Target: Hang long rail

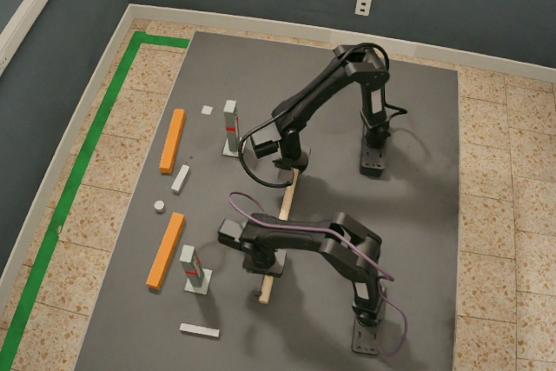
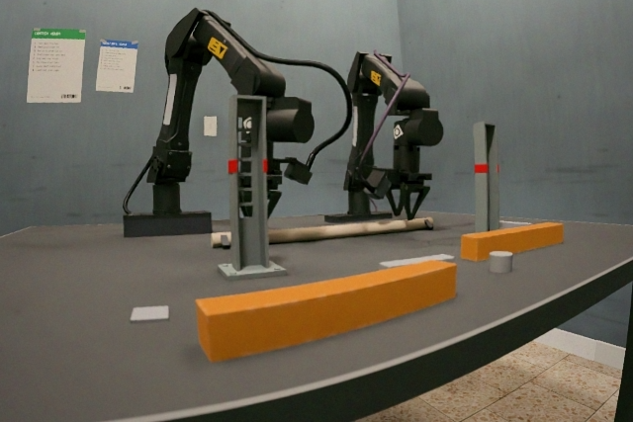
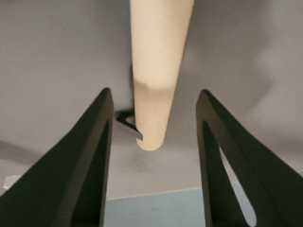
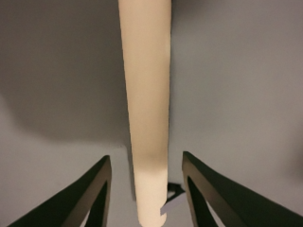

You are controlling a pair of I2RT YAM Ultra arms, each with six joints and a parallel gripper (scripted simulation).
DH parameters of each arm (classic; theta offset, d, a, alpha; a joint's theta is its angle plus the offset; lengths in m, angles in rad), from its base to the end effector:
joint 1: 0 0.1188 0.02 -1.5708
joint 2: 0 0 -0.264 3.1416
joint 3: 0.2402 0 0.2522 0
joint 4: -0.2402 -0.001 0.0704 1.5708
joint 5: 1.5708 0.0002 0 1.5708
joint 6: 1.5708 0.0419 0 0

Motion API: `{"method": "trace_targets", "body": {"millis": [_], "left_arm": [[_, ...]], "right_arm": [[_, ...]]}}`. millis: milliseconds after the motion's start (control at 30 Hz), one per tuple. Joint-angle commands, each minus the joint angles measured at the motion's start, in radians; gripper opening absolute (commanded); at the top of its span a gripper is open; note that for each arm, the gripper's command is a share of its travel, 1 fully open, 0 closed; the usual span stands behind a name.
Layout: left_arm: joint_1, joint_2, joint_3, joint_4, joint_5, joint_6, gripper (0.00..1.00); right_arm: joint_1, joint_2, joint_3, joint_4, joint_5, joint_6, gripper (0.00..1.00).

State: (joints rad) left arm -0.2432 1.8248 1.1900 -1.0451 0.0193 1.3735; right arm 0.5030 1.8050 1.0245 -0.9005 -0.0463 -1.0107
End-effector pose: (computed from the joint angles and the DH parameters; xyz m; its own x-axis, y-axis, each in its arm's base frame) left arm 0.2978 -0.0737 0.1658 0.0450 0.9990 0.0025 0.9929 -0.0444 -0.1105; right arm 0.2483 0.1400 0.1343 -0.0585 -0.9981 0.0195 -0.9912 0.0604 0.1176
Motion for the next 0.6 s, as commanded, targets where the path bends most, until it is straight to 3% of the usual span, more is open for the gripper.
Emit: {"method": "trace_targets", "body": {"millis": [0, 533, 567], "left_arm": [[-0.005, 0.008, -0.022, 0.035, 0.006, 0.002, 0.48], [-0.008, 0.032, -0.071, 0.108, 0.007, 0.001, 0.48], [-0.008, 0.024, -0.07, 0.108, 0.007, 0.001, 0.48]], "right_arm": [[0.013, 0.009, -0.005, 0.041, -0.02, 0.011, 0.48], [0.017, 0.044, -0.049, 0.116, -0.02, 0.012, 0.48], [0.017, 0.036, -0.049, 0.117, -0.02, 0.012, 0.44]]}}
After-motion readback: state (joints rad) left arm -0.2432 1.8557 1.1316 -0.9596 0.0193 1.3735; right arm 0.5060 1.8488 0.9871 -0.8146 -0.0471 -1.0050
